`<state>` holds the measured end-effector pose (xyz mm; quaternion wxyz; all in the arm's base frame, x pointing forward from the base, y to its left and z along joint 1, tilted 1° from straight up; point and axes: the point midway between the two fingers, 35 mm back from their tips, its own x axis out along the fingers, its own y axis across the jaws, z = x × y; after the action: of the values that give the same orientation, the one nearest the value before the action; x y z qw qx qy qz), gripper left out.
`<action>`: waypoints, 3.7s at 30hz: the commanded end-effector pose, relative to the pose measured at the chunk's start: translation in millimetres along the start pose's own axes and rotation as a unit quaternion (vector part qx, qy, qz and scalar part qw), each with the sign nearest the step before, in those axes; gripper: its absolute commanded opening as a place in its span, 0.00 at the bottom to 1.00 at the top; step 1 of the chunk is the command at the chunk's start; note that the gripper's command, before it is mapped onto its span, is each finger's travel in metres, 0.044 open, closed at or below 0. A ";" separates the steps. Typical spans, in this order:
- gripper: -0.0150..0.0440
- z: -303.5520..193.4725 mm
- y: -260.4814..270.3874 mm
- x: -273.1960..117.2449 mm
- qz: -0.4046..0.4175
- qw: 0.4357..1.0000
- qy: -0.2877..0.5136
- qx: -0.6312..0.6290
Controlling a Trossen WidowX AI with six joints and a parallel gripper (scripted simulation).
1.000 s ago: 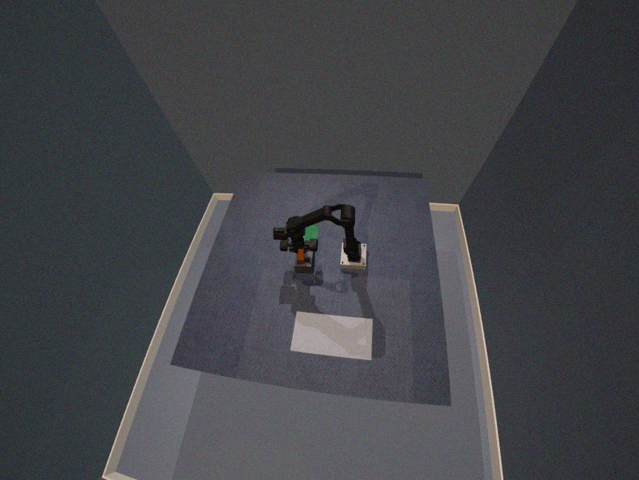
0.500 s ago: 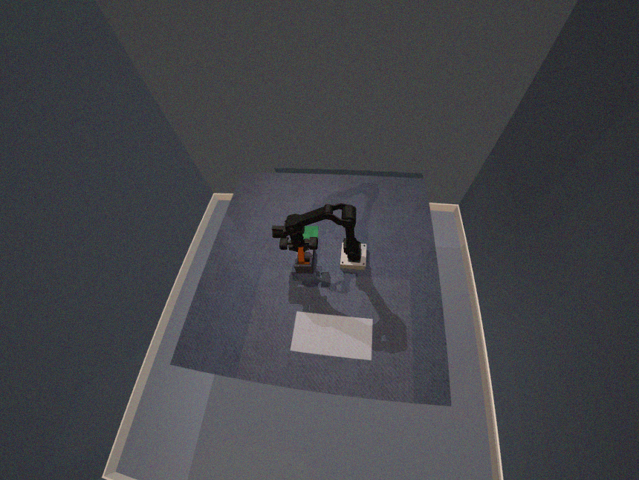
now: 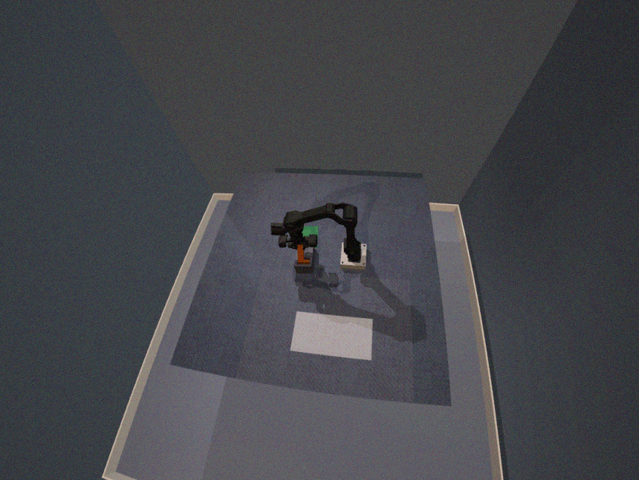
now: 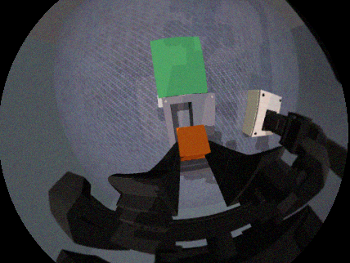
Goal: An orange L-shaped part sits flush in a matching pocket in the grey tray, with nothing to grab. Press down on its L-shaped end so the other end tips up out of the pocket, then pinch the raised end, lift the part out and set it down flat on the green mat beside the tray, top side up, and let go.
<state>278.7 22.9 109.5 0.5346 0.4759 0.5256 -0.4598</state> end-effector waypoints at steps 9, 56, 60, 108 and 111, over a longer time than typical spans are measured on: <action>0.25 -1.0 1.3 -22.5 0.008 1.000 0.003 0.001; 0.25 86.5 -7.6 -45.0 0.008 1.000 -0.001 0.001; 0.25 103.3 -9.8 -45.0 0.007 1.000 -0.002 0.001; 0.25 165.9 -13.2 0.7 0.007 1.000 -0.004 0.001; 0.25 165.9 -13.1 5.4 0.007 1.000 -0.004 0.001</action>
<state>287.2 -144.3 109.9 0.5424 0.4786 0.5159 -0.4589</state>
